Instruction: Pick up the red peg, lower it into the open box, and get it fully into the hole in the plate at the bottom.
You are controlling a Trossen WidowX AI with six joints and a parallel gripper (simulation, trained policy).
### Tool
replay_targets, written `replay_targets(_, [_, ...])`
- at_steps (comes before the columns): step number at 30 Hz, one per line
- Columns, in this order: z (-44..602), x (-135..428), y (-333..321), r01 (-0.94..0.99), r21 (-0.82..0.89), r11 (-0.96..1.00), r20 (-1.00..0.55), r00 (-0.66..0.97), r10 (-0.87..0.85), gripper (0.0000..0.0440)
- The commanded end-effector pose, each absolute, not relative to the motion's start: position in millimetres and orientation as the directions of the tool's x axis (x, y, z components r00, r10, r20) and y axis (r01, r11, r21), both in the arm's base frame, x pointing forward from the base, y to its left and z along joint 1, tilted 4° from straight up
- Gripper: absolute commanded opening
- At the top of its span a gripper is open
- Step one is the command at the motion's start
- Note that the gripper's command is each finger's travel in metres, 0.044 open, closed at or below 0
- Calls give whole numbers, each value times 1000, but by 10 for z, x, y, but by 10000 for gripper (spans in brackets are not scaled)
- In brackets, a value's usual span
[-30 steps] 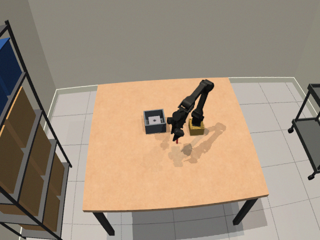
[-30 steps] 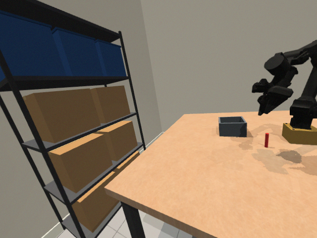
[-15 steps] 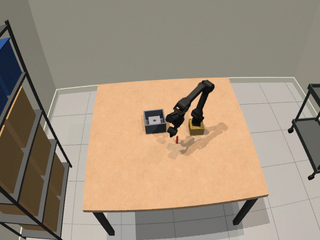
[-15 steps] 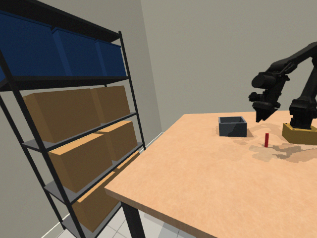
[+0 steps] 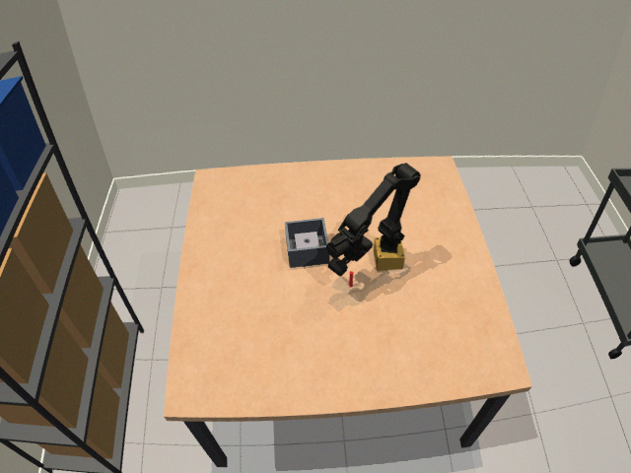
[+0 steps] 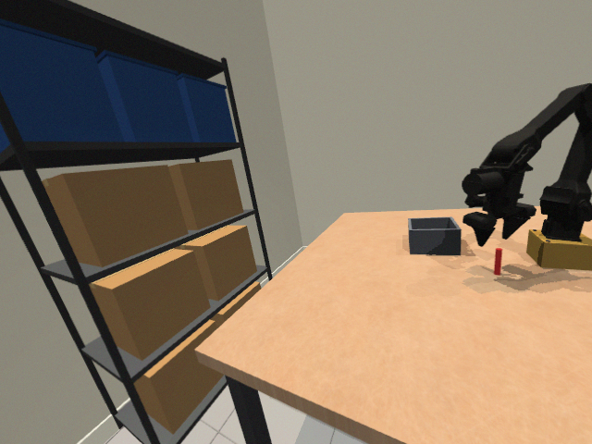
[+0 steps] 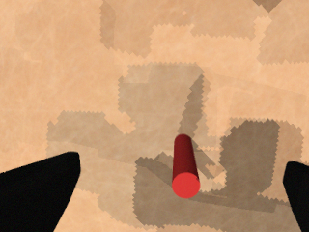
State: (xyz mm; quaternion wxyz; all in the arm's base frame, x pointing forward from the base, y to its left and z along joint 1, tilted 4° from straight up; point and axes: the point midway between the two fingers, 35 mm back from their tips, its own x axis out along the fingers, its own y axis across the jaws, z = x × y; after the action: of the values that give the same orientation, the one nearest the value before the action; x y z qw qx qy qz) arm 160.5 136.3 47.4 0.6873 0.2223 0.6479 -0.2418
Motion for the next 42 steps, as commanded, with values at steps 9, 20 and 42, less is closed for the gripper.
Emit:
replay_targets(9, [-12, 1569, 1326, 711, 11, 703, -998, 56, -40, 440])
replay_targets(20, [-283, 1480, 1323, 770, 21, 638, -999, 40, -16, 310])
replay_targets(42, [18, 1734, 1292, 738, 37, 673, -997, 68, -21, 0])
